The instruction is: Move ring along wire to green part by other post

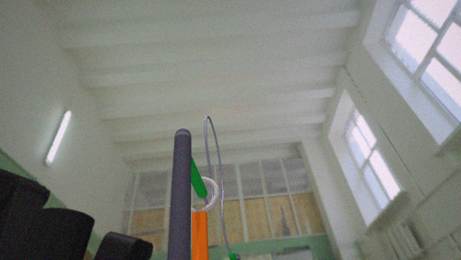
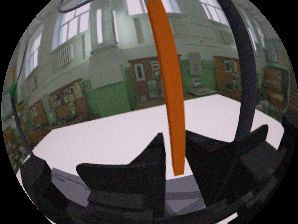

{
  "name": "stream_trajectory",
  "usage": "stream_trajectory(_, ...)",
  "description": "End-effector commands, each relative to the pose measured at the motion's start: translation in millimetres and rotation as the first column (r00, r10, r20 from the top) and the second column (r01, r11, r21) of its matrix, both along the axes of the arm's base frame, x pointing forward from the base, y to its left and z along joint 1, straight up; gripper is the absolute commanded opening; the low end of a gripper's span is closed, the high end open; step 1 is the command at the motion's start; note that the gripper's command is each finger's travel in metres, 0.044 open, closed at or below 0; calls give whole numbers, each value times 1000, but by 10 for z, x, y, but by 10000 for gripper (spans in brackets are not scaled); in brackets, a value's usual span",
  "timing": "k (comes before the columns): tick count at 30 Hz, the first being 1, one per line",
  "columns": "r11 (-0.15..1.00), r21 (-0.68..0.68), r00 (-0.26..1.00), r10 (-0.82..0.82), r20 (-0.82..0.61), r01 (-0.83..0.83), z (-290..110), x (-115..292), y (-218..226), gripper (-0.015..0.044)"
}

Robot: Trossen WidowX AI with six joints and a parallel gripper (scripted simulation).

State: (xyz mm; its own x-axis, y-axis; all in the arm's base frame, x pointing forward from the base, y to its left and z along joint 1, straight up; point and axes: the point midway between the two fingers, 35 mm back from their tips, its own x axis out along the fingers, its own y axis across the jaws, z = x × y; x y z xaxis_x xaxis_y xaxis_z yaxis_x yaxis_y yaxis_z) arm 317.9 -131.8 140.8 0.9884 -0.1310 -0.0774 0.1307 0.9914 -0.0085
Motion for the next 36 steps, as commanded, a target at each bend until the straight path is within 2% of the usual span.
stream_trajectory(1,1000,0,1000,0,0,0,0,0,0,-24)
stream_trajectory(6,1000,0,1000,0,0,0,0,0,0,-150)
stream_trajectory(36,1000,0,1000,-1,1,1,105,-4,-26,-150)
